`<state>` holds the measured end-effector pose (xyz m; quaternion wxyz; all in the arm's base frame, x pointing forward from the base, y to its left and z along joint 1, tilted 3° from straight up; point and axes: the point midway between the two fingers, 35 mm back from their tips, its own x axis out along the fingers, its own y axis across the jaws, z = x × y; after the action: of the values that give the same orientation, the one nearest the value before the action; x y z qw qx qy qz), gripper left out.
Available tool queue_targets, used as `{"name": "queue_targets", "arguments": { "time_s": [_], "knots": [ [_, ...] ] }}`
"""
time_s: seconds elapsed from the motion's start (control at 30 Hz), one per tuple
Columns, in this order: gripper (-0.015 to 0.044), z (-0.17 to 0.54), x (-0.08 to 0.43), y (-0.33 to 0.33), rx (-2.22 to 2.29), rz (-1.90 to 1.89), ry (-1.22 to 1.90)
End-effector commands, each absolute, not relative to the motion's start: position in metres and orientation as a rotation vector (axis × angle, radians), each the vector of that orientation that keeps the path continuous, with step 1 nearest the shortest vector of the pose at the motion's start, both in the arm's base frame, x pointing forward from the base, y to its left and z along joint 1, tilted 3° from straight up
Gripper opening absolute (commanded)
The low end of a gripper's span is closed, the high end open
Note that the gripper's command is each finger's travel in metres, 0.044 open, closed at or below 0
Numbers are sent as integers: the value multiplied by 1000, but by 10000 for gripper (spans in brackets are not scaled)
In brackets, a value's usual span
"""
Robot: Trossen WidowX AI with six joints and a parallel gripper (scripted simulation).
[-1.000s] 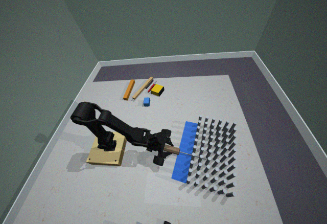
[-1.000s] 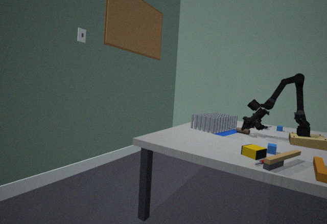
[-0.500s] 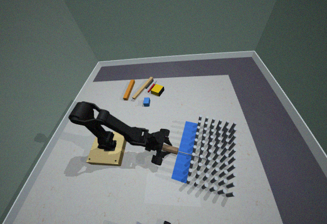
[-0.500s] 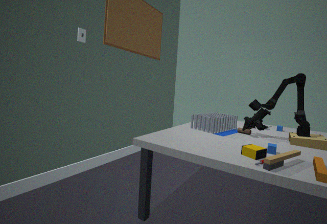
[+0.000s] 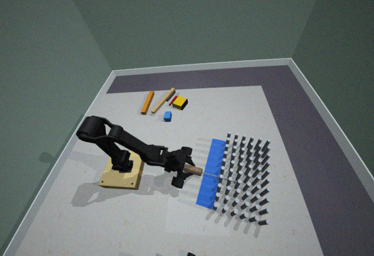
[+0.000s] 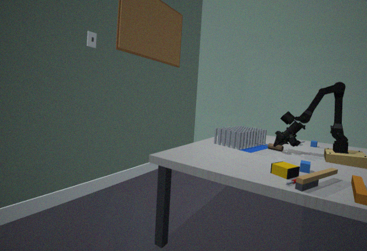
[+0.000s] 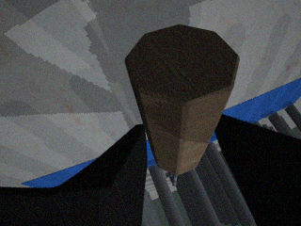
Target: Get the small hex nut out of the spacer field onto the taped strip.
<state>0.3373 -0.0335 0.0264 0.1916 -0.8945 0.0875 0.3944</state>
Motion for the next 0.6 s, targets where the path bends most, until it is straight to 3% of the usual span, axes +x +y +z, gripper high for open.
{"name": "queue_targets", "arguments": {
  "time_s": [0.0, 0.57],
  "knots": [
    [0, 25, 333, -33, -2507, 1108, 252],
    [0, 24, 323, -29, -2507, 1109, 253]
  ]
}}
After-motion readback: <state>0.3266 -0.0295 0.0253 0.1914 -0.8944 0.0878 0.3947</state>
